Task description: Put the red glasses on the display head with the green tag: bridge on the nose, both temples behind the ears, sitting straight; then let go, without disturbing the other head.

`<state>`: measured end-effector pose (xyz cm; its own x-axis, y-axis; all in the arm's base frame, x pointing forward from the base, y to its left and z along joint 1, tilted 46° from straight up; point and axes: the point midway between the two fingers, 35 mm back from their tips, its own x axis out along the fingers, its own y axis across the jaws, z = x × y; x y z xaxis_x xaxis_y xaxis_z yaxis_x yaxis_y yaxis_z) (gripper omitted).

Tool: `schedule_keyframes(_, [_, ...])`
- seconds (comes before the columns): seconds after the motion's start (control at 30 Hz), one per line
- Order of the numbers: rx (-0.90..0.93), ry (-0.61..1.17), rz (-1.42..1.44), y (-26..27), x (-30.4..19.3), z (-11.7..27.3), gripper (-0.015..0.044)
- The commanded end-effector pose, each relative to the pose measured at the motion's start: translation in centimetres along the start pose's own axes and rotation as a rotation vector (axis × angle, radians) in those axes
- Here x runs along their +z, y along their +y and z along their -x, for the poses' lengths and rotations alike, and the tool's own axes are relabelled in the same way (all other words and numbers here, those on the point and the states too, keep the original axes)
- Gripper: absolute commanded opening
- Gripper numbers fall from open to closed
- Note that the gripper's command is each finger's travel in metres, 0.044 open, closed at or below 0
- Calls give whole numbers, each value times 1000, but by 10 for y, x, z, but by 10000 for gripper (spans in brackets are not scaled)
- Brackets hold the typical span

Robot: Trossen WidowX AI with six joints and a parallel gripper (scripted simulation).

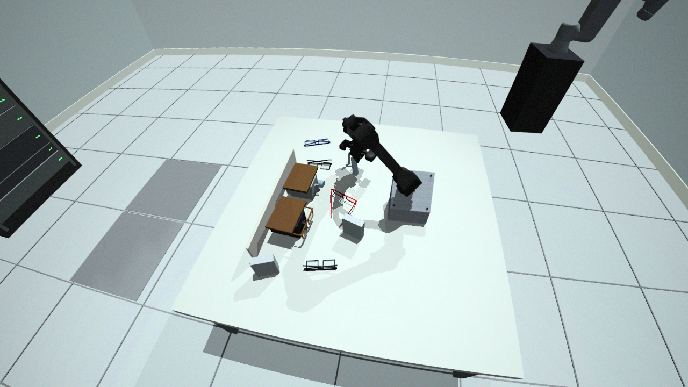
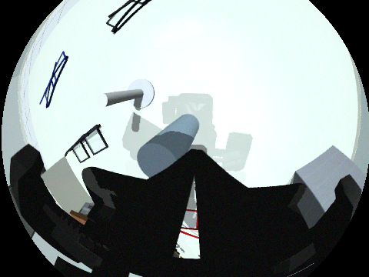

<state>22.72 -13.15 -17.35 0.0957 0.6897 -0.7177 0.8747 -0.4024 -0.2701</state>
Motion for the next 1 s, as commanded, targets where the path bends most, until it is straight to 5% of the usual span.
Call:
schedule_keyframes(0.0, [-2,7,-8,3,0,-2,0])
schedule_keyframes(0.97, [-2,7,-8,18,0,-2,0])
